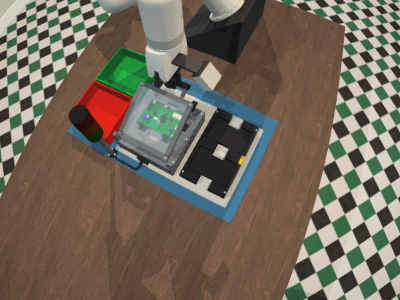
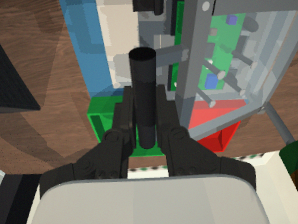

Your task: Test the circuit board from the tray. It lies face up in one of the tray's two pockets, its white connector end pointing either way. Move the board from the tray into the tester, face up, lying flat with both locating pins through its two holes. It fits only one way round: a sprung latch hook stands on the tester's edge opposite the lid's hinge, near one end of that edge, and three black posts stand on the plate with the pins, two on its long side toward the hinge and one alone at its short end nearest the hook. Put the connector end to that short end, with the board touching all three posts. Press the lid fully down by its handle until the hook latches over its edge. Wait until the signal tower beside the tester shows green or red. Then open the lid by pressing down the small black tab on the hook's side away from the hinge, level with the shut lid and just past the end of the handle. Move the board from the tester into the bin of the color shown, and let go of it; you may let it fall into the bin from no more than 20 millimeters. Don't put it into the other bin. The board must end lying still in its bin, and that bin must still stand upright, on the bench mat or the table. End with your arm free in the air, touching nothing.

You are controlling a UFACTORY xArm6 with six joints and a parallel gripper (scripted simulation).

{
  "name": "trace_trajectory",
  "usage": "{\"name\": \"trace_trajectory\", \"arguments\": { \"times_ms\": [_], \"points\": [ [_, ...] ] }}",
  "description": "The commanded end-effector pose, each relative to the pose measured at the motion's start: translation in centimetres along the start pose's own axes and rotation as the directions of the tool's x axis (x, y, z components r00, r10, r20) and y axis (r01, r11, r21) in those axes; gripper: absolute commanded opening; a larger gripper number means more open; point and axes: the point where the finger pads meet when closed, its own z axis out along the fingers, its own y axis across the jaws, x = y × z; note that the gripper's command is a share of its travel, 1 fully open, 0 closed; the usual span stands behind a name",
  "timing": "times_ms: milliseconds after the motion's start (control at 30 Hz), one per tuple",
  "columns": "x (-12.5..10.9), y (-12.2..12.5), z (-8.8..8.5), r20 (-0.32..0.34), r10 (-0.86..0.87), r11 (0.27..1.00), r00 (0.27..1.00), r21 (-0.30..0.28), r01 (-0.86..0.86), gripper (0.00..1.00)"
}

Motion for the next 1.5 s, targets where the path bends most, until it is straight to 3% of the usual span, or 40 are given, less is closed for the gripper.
{"name": "trace_trajectory", "arguments": {
  "times_ms": [0, 333, 733, 1467],
  "points": [
    [0.0, -0.4, 1.4, -0.001, 0.001, 1.0, 1.0, -0.004, -0.001, 0.0],
    [0.0, -1.1, 4.0, -0.001, 0.001, 1.0, 1.0, -0.004, -0.001, 0.0],
    [0.0, -1.3, 5.6, -0.001, 0.001, 1.0, 1.0, -0.004, -0.001, 0.0],
    [0.0, -1.3, 7.0, -0.001, 0.001, 1.0, 1.0, -0.004, -0.001, 0.0]
  ]
}}
